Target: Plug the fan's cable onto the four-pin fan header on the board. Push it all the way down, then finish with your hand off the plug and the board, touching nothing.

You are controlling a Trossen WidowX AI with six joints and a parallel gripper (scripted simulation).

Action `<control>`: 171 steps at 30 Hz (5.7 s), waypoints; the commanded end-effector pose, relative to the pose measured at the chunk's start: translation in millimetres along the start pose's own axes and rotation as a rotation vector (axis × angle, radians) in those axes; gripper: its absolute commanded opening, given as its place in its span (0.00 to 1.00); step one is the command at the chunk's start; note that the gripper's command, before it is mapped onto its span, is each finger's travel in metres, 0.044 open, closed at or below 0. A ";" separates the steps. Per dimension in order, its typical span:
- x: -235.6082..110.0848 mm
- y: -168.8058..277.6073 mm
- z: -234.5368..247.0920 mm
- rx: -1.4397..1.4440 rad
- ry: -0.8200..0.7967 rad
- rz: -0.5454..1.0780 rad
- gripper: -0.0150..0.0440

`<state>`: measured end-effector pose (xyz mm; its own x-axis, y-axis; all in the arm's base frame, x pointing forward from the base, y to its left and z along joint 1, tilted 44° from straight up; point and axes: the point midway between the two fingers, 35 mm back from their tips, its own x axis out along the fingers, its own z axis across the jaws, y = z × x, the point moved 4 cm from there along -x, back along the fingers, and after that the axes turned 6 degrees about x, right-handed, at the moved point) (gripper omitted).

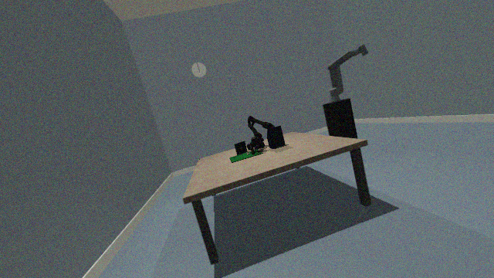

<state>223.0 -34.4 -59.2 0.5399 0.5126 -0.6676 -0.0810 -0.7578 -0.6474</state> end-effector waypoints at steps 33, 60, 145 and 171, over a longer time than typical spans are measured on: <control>42.5 -7.5 13.5 0.288 -0.302 0.440 0.60; 55.5 -32.3 19.4 0.335 -0.302 0.902 0.60; 68.2 -190.1 78.0 2.067 1.715 0.293 1.00; 88.6 -92.2 66.0 2.064 1.718 0.289 1.00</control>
<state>222.3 110.5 -78.4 0.1085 -0.6827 -0.7226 0.1105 0.7307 -0.6737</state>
